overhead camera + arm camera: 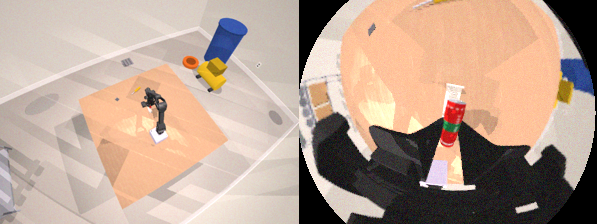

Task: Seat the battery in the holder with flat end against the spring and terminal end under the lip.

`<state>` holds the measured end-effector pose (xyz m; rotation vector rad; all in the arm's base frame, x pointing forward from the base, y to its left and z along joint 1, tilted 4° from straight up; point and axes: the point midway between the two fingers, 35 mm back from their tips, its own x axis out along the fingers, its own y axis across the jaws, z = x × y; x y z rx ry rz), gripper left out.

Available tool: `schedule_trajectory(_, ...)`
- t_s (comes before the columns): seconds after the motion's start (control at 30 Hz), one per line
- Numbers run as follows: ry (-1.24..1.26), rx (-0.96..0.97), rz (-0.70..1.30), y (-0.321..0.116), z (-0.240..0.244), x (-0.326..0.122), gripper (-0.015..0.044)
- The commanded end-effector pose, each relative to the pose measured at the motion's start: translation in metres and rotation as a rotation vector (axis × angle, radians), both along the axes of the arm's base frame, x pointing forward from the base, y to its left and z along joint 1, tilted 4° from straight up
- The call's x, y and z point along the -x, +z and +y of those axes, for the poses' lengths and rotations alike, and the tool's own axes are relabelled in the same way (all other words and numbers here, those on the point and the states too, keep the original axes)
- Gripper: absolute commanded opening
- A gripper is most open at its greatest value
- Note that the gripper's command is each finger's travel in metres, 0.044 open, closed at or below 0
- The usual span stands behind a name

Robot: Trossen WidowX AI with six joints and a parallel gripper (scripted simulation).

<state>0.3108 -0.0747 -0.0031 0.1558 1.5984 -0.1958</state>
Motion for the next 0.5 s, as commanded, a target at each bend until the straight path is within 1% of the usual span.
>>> schedule_trajectory(0.0,0.015,-0.001,0.008,0.000,0.000,-0.001,0.0075)
schedule_trajectory(0.47,-0.005,-0.047,0.205,-0.032,0.001,0.007,0.0075)
